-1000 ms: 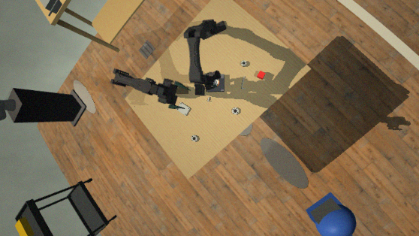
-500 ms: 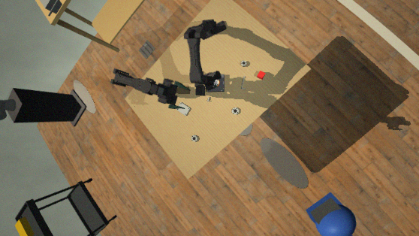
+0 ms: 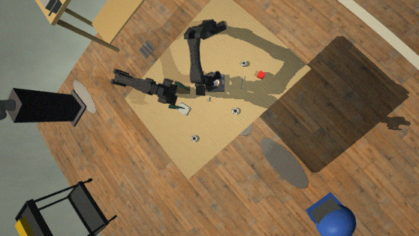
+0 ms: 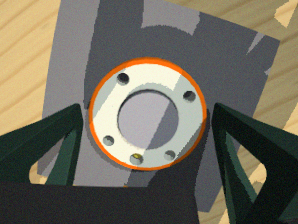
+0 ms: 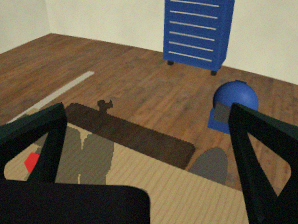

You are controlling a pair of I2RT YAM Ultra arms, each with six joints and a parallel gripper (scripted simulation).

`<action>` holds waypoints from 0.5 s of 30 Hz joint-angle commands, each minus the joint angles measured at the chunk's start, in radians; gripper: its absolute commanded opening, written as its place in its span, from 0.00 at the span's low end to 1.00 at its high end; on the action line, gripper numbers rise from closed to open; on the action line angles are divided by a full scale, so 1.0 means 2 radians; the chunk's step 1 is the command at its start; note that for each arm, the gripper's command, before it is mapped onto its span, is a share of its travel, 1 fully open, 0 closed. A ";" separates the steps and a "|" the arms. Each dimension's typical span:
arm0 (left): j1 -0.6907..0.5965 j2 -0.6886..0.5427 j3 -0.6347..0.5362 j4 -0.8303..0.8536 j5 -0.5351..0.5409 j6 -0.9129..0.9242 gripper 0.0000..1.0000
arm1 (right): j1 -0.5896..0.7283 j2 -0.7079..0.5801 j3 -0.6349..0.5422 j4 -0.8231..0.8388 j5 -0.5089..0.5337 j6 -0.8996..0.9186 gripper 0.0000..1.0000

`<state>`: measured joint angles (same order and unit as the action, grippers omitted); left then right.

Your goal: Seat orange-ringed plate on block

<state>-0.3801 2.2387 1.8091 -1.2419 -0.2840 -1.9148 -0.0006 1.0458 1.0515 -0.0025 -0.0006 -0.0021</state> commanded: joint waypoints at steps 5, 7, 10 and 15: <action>-0.002 0.003 0.007 -0.009 -0.005 -0.001 0.78 | 0.004 0.000 -0.007 -0.002 0.003 0.001 1.00; -0.002 0.003 0.007 -0.009 -0.005 -0.001 0.78 | 0.004 0.000 -0.007 -0.002 0.003 0.001 1.00; -0.002 0.003 0.007 -0.009 -0.005 -0.001 0.78 | 0.004 0.000 -0.007 -0.002 0.003 0.001 1.00; -0.005 -0.008 0.016 -0.022 -0.005 -0.003 0.78 | 0.004 0.000 -0.007 -0.002 0.003 0.001 1.00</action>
<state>-0.3805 2.2387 1.8168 -1.2449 -0.2840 -1.9152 -0.0006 1.0458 1.0515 -0.0025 -0.0006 -0.0021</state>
